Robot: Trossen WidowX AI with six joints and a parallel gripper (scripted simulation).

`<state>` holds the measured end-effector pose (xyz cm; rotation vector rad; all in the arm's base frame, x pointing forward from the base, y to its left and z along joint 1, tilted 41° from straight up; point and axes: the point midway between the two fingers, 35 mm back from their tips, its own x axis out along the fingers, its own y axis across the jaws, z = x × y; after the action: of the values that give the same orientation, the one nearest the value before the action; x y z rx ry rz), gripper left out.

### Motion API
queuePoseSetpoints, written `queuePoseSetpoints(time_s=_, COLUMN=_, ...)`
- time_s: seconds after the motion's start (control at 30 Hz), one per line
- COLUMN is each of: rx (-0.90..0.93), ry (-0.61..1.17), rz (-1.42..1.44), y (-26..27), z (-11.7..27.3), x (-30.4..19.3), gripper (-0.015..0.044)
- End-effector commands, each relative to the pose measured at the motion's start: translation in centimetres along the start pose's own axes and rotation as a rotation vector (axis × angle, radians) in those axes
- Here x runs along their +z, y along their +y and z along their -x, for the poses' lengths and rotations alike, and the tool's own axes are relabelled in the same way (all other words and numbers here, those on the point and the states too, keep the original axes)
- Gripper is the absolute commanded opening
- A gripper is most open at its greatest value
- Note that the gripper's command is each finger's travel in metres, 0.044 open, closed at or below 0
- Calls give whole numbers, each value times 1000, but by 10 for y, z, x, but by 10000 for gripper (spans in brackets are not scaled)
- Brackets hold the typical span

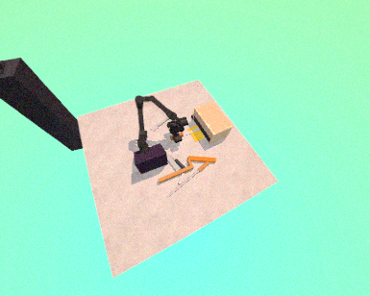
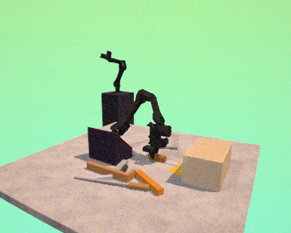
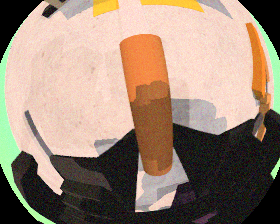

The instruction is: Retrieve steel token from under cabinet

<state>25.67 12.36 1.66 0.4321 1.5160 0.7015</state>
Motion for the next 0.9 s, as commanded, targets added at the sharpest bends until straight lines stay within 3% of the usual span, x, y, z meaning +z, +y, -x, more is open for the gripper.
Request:
queuePoseSetpoints(time_s=0.0, rx=-1, ry=3, rz=2, y=0, z=-1, x=-7, gripper=0)
queuePoseSetpoints(time_s=0.87, rx=-1, ry=5, rz=1, y=0, z=-1, x=-38, gripper=0)
